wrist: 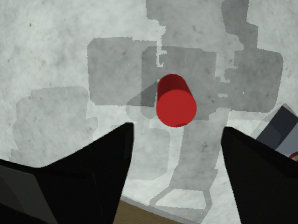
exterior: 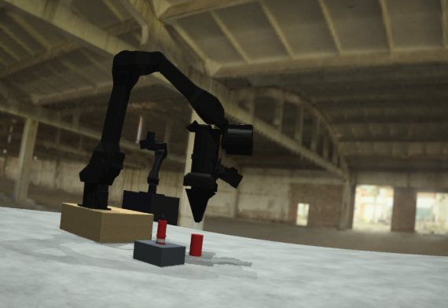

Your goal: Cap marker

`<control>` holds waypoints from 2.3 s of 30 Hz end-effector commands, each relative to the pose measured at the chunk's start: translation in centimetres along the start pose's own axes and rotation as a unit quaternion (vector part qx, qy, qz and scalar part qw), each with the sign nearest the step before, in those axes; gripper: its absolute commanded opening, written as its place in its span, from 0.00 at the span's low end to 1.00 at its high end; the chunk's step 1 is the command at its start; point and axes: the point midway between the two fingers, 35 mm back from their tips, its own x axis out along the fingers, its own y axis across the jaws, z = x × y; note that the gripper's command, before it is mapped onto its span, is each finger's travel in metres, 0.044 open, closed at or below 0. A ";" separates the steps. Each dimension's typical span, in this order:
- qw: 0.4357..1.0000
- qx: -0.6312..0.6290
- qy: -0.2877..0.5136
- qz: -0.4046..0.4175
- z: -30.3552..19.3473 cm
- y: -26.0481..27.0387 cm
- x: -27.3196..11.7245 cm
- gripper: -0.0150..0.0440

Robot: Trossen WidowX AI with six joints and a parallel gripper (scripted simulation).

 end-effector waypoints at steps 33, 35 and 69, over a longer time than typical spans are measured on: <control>1.000 -0.003 0.004 0.002 0.1 0.0 5.9 0.66; 1.000 -0.003 0.004 0.002 0.0 0.0 6.2 0.66; 1.000 -0.003 0.003 0.002 0.2 -0.1 2.0 0.25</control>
